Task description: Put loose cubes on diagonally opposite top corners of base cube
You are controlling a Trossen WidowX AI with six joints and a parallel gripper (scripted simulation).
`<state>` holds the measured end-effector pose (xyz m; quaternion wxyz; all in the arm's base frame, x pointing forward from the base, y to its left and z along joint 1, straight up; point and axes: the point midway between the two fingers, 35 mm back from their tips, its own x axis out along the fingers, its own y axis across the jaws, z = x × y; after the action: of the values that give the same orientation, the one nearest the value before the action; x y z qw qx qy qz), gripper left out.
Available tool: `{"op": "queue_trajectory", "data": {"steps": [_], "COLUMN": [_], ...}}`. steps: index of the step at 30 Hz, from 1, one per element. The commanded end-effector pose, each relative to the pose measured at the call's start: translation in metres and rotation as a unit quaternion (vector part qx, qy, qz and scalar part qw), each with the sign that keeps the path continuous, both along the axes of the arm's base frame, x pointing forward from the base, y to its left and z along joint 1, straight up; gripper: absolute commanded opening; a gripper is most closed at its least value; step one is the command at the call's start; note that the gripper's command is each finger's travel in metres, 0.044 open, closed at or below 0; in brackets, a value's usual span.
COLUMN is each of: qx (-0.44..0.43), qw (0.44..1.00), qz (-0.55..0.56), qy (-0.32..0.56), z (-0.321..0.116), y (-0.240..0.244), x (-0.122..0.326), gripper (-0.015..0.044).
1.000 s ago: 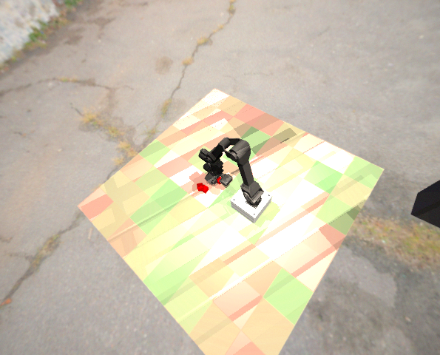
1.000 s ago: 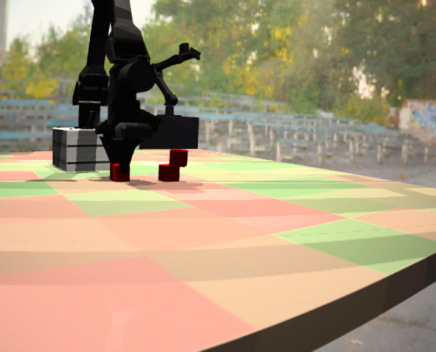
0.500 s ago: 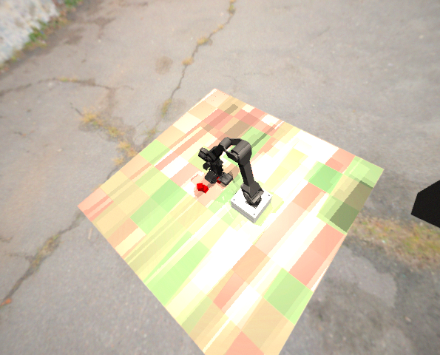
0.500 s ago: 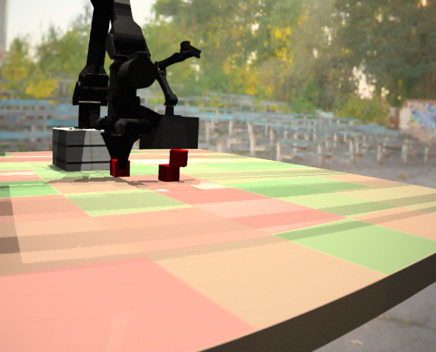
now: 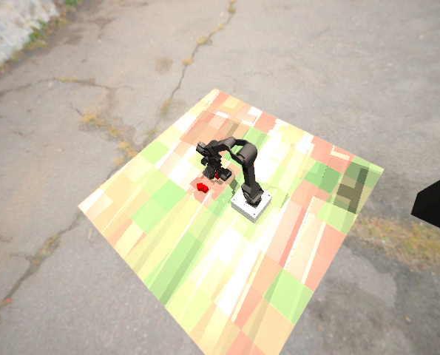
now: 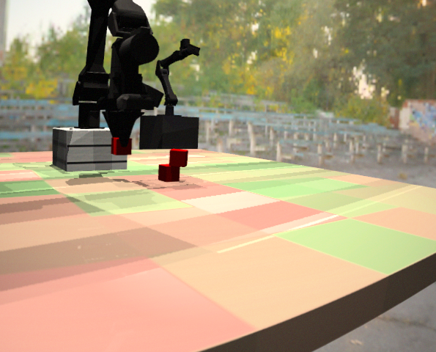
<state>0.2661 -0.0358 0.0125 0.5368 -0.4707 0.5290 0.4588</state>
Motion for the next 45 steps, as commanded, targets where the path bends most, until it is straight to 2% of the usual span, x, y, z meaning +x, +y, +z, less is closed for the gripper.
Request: {"op": "queue_trajectory", "data": {"steps": [1, 18, 32, 45], "qx": [0.001, 0.001, 0.003, 0.01], "qw": [1.0, 1.0, 0.987, 0.953], "qz": [0.002, -0.005, -0.158, -0.304], "qy": [-0.001, 0.0, 0.002, -0.001], "z": [0.012, 0.054, 0.047, 0.042], "y": [0.0, 0.003, 0.043, 0.083], "x": [0.0, -0.005, 0.009, 0.019], "gripper": [0.0105, 0.0105, 0.0105, 0.0105]}}
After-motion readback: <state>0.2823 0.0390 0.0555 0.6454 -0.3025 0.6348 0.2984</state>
